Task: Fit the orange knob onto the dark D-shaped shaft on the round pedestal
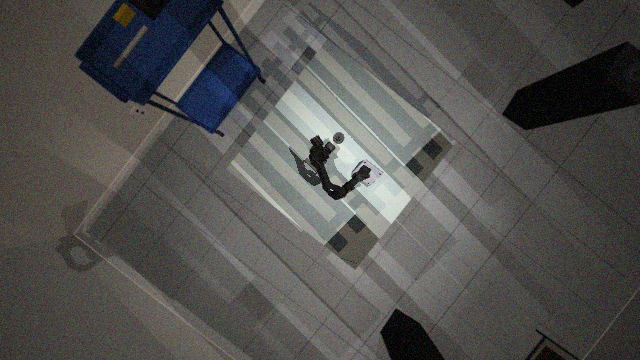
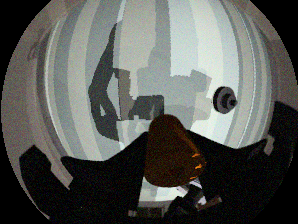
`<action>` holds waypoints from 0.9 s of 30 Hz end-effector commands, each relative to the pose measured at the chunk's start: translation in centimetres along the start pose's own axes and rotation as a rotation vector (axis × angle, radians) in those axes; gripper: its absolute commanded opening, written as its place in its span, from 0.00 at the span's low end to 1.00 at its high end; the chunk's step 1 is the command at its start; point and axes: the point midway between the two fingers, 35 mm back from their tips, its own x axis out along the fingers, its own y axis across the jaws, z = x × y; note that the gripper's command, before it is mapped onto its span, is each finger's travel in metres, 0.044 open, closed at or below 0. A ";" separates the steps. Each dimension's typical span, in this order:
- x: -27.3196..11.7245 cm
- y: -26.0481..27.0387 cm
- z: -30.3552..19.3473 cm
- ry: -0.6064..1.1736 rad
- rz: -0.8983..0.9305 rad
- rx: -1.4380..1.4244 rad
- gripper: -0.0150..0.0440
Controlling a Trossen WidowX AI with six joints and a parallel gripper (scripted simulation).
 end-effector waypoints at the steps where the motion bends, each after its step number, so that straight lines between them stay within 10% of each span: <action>1: 0.0 -1.3 0.5 -0.007 -0.007 -0.003 0.25; 27: 1.5 -9.5 2.3 -0.008 -0.015 -0.003 0.25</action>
